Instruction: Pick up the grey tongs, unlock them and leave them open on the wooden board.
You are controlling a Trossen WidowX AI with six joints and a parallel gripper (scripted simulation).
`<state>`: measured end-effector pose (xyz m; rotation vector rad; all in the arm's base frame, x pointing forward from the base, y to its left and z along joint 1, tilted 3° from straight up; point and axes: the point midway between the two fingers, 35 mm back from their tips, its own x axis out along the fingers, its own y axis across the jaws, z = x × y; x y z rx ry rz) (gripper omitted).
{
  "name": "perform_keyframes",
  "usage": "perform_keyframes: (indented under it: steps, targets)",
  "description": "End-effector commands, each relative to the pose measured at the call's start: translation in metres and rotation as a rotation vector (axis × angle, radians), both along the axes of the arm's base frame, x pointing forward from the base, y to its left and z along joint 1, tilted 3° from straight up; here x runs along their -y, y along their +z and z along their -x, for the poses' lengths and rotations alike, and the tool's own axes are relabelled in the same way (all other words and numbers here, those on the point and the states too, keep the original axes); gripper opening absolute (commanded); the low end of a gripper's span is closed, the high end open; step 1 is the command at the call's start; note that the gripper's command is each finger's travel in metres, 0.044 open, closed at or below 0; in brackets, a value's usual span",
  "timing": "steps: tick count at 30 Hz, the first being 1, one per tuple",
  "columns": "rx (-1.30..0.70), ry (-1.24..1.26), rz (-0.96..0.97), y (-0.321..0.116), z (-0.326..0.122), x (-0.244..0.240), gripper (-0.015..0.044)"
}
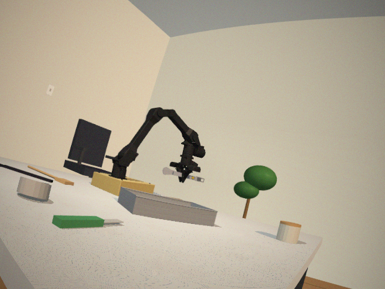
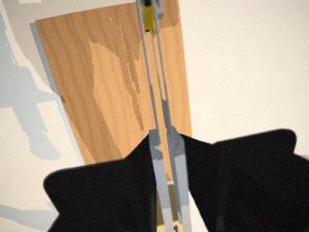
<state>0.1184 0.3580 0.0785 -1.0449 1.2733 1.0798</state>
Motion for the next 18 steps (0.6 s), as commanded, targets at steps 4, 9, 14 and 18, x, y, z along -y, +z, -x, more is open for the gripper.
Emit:
perform_keyframes:
  steps: [4, 9, 14, 18]
  targets:
    - [0.014, -0.010, -0.118, 0.0033, -0.0014, -0.0033, -0.0150]
    - [0.027, -0.018, -0.207, 0.0040, -0.0029, -0.0057, -0.0150]
    - [0.041, -0.024, -0.296, 0.0055, -0.0042, -0.0074, -0.0150]
    - [0.053, -0.028, -0.367, 0.0074, -0.0050, -0.0081, -0.0150]
